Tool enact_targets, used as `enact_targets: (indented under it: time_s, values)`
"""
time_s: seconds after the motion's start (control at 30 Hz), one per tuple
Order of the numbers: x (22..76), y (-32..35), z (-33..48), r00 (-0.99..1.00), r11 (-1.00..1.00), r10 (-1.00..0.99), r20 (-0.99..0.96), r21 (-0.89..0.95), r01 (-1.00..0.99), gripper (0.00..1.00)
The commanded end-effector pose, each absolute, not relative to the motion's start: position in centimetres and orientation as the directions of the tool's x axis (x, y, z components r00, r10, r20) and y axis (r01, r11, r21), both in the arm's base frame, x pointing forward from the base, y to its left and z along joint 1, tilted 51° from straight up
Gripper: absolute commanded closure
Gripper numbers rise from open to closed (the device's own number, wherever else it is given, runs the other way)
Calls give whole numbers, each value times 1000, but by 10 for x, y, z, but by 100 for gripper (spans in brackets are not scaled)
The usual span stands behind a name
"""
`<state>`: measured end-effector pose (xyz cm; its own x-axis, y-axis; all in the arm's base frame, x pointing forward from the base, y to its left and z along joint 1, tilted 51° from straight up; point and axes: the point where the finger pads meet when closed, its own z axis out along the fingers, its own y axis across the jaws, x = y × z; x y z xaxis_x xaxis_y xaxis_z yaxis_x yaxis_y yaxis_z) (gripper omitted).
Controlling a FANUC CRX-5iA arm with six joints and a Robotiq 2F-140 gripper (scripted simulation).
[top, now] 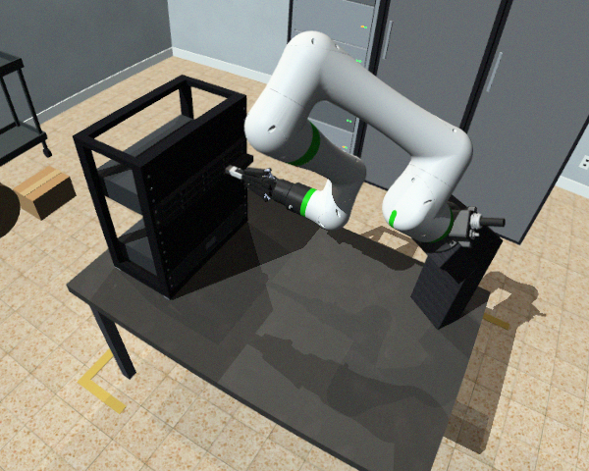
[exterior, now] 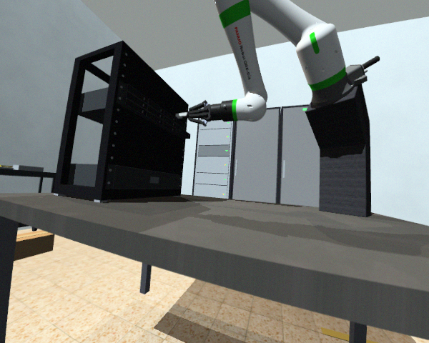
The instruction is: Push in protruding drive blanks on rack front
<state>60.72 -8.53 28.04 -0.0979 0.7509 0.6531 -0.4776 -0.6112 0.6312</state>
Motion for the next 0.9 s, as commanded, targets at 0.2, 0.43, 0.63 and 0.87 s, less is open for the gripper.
enact_targets:
  time_s: [0.2,0.43,0.63,0.87]
  values:
    - [614,-88,284,-98,-610,751,653,631,-479,90]
    - [614,-88,284,-98,-610,751,653,631,-479,90]
    - [620,-90,287,-98,-610,751,653,631,-479,90]
    - [623,-90,288,-98,-610,751,653,631,-479,90]
